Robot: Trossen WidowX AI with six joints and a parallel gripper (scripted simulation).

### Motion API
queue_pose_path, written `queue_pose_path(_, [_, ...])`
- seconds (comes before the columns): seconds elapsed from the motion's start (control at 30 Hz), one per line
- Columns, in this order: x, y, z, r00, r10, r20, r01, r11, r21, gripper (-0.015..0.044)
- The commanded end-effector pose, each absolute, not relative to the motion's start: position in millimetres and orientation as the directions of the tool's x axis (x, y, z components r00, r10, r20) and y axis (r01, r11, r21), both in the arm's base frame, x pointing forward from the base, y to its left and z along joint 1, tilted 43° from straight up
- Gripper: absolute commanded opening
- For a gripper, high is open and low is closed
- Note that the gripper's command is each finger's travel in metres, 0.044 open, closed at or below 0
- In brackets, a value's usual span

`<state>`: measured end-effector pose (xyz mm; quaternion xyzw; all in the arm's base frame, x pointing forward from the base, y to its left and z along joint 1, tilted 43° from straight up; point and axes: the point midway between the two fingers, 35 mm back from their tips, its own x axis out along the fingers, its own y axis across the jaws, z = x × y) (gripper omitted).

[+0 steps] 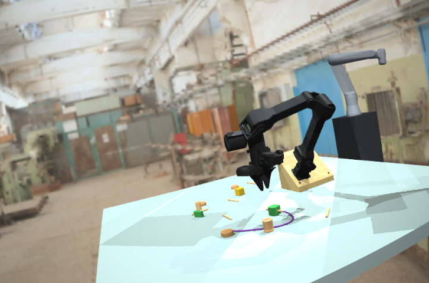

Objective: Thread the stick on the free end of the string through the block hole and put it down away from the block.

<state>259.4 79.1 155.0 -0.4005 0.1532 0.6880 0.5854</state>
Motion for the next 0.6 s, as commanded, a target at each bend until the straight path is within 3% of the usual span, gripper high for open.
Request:
queue_pose_path(0.0, [260.2,78.2,151.2,-0.002,0.680,-0.733,-0.917,-0.293,-0.270,0.0123])
queue_pose_path(0.57, [262.8,93.4,133.6,-0.001,0.678,-0.735,-0.917,-0.294,-0.269,0.0123])
